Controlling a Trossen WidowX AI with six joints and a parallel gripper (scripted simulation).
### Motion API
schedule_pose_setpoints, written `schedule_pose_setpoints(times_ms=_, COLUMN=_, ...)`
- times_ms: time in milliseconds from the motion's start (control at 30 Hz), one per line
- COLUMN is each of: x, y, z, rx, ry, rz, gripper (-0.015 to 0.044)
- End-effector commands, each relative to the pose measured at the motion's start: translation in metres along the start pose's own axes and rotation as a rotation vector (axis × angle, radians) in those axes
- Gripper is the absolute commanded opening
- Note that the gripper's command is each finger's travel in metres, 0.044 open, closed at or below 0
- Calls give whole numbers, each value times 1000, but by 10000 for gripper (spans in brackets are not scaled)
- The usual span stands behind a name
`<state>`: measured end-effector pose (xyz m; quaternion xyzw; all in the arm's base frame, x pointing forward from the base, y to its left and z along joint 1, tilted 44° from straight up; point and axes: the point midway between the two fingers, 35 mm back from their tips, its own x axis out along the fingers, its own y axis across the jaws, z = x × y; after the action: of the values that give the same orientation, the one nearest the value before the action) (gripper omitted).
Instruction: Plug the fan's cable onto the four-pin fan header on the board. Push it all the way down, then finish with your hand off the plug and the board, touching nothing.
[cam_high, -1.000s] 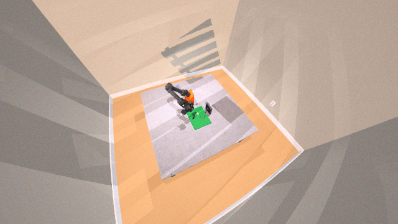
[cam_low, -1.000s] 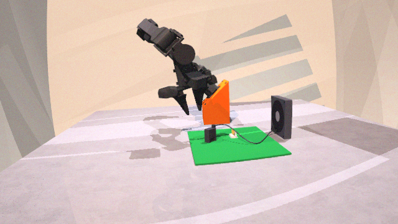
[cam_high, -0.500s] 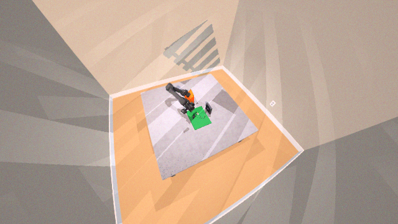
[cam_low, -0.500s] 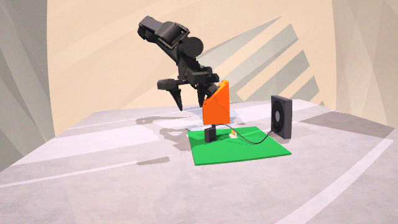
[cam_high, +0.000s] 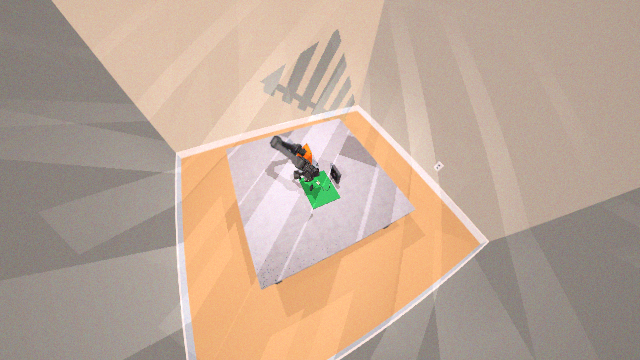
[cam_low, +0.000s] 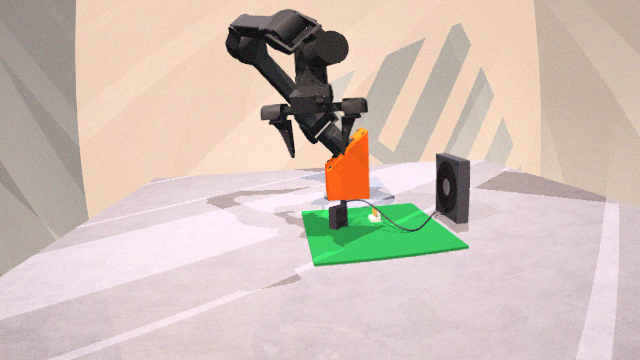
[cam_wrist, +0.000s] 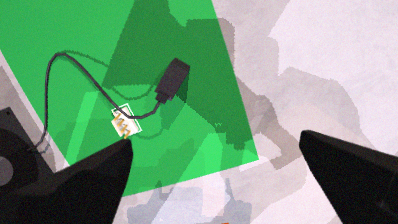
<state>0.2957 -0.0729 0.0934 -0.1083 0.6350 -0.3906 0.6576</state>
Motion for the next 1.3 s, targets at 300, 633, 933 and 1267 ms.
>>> schedule_pose_setpoints(times_ms=300, x=-32, y=33, z=18, rx=591, ry=-15, rz=-29, gripper=440)
schedule_pose_setpoints(times_ms=633, x=-6, y=34, z=21, rx=591, ry=-15, rz=-26, gripper=440)
schedule_pose_setpoints(times_ms=933, x=68, y=29, z=19, rx=592, ry=-19, rz=-32, gripper=440)
schedule_pose_setpoints(times_ms=1267, x=75, y=29, z=19, rx=592, ry=-19, rz=-32, gripper=440)
